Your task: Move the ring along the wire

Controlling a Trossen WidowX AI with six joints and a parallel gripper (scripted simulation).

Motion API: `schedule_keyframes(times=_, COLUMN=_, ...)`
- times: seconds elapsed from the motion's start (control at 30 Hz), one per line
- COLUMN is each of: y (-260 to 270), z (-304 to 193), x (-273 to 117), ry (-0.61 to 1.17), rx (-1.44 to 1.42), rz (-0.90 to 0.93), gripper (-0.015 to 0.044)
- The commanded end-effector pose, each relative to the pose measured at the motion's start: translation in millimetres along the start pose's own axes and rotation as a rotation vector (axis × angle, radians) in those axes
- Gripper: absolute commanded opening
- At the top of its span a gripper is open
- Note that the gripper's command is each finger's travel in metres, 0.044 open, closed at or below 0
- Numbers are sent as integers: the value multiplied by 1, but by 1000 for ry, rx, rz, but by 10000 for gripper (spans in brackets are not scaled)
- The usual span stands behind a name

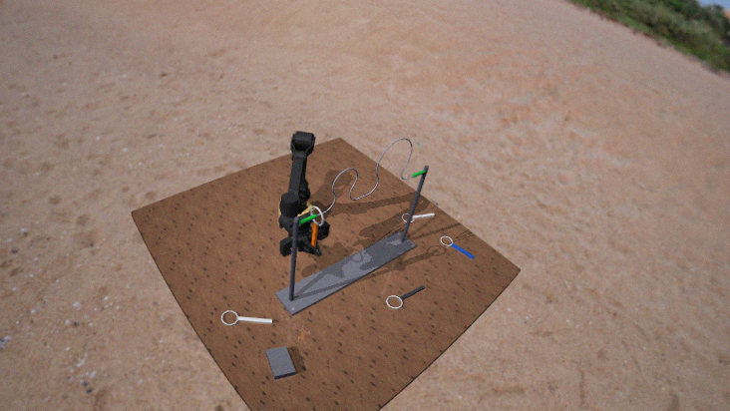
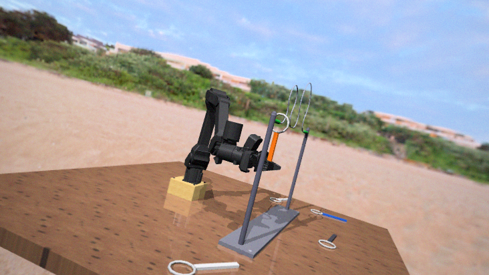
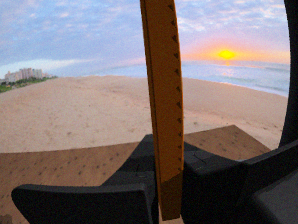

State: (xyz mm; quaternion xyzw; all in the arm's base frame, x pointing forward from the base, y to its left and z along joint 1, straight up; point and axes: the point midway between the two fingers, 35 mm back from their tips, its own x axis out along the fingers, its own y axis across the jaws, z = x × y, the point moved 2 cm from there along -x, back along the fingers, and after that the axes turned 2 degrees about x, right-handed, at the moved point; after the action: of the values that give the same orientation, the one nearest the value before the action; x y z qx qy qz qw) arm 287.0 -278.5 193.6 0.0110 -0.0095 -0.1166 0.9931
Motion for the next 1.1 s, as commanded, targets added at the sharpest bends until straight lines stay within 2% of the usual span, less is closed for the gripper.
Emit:
schedule_keyframes(times=0.0, y=5, z=2, x=0, ry=-4, rx=4, rz=-3, gripper=-150)
schedule_keyframes(times=0.5, y=30, z=1, x=0, ry=-5, rx=79, rz=-2, gripper=-150)
schedule_keyframes(times=1.07, y=80, z=9, x=1, ry=-7, rx=344, rz=0, gripper=-150)
